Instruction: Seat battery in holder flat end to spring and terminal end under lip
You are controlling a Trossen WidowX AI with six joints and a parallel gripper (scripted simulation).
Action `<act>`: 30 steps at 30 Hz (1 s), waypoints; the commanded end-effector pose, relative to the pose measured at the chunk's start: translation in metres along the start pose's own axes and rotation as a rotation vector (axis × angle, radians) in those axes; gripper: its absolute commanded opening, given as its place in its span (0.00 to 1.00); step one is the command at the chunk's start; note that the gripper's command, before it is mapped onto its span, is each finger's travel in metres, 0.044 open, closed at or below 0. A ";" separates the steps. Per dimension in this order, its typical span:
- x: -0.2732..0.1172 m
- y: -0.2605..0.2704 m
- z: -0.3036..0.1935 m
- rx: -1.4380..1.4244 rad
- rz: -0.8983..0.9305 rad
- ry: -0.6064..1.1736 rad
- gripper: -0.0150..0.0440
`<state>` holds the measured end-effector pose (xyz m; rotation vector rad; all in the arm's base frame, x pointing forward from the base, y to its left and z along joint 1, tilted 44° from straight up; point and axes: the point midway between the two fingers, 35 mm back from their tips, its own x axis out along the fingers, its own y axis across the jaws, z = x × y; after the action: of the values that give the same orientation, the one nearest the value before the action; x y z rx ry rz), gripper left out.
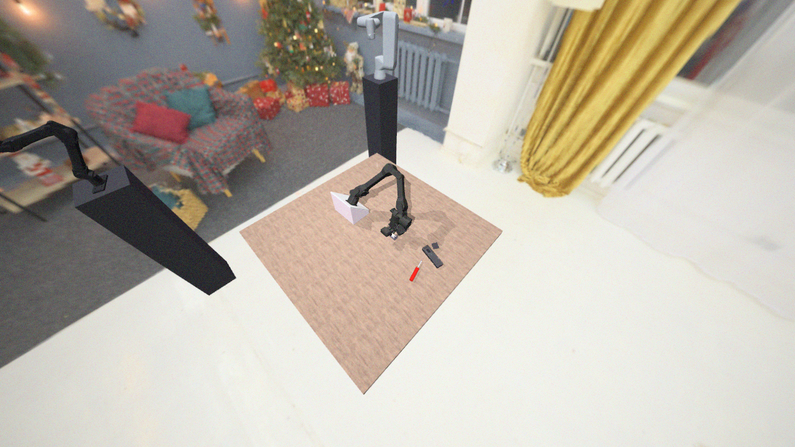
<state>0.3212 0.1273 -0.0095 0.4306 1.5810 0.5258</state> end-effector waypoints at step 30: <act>-0.058 -0.013 -0.002 0.003 -0.004 0.002 0.80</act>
<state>0.3166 0.1014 0.0113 0.4363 1.6154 0.5252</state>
